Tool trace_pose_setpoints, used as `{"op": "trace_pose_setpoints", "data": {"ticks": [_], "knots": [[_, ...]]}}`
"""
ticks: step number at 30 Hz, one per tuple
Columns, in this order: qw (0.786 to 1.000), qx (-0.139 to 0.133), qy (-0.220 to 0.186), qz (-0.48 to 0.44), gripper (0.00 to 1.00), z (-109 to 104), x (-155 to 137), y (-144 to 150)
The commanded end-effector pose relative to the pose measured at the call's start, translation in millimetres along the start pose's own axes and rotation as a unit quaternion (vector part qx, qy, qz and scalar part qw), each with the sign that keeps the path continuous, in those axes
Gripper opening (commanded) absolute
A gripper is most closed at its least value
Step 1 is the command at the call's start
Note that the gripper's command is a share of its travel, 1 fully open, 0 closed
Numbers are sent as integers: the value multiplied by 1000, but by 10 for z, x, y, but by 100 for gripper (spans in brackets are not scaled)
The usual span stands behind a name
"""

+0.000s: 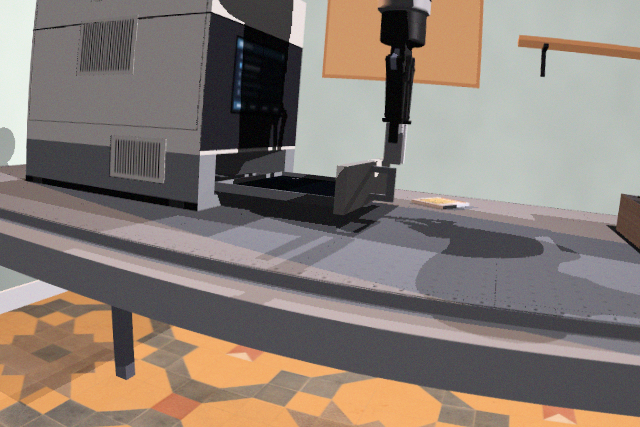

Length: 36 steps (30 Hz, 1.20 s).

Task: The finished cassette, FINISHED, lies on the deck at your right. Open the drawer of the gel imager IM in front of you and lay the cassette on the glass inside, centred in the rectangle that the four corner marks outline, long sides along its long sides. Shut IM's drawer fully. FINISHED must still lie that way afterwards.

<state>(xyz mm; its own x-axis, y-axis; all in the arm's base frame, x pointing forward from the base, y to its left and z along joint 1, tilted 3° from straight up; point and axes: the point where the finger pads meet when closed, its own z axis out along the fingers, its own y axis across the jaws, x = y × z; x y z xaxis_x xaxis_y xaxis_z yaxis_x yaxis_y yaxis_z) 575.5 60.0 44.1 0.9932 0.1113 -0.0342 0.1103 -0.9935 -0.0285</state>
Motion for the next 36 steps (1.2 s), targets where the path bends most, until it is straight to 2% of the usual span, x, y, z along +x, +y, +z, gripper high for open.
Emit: {"op": "trace_pose_setpoints", "data": {"ticks": [1, 16, 24, 25, 36], "knots": [[1000, 0, 0, 0, 24, -48, 0, 0], [1000, 0, 0, 0, 24, -221, 0, 0], [1000, 0, 0, 0, 24, -228, 0, 0], [1000, 0, 0, 0, 100, -277, -10, -2], [1000, 0, 0, 0, 100, -794, -118, -26]]}}
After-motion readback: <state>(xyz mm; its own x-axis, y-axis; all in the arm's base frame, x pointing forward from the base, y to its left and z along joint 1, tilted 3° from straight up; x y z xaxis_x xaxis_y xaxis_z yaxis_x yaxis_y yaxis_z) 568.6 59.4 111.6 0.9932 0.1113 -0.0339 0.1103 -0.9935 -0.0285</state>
